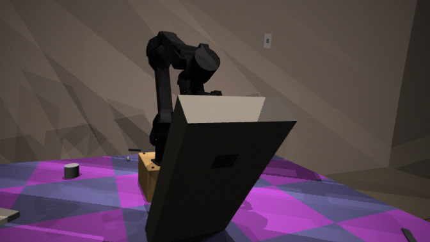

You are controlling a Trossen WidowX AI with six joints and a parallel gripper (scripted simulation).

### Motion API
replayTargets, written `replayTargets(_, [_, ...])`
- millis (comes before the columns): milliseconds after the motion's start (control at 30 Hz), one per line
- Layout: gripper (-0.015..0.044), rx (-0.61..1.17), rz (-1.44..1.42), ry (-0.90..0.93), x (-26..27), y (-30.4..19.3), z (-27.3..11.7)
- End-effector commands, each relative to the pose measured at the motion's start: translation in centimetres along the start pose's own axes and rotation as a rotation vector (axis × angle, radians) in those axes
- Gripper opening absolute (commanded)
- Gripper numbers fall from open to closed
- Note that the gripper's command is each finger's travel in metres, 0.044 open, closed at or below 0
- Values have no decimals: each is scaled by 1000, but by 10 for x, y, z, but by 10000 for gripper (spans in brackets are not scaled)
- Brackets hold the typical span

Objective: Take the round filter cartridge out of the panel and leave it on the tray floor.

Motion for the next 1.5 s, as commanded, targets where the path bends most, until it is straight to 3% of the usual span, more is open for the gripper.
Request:
replayTargets(0, [0, -3, 0, 1, 2, 10, -4])
replayTargets(233, [0, -6, 1, -2, 3, 22, -13])
replayTargets(767, [0, -2, 1, -3, 5, 27, -100])
replayTargets(1467, [0, 9, 6, 1, 64, 21, -90])
Point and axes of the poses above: the point midway between the two fingers, 35 mm back from their tips, its own z axis out along the fingers, its own x axis across the jaws, y = z × x, the point moved 7 cm from there along -z, back along the fingers, and after that the axes turned 10 degrees about z, right-handed, at the moved point
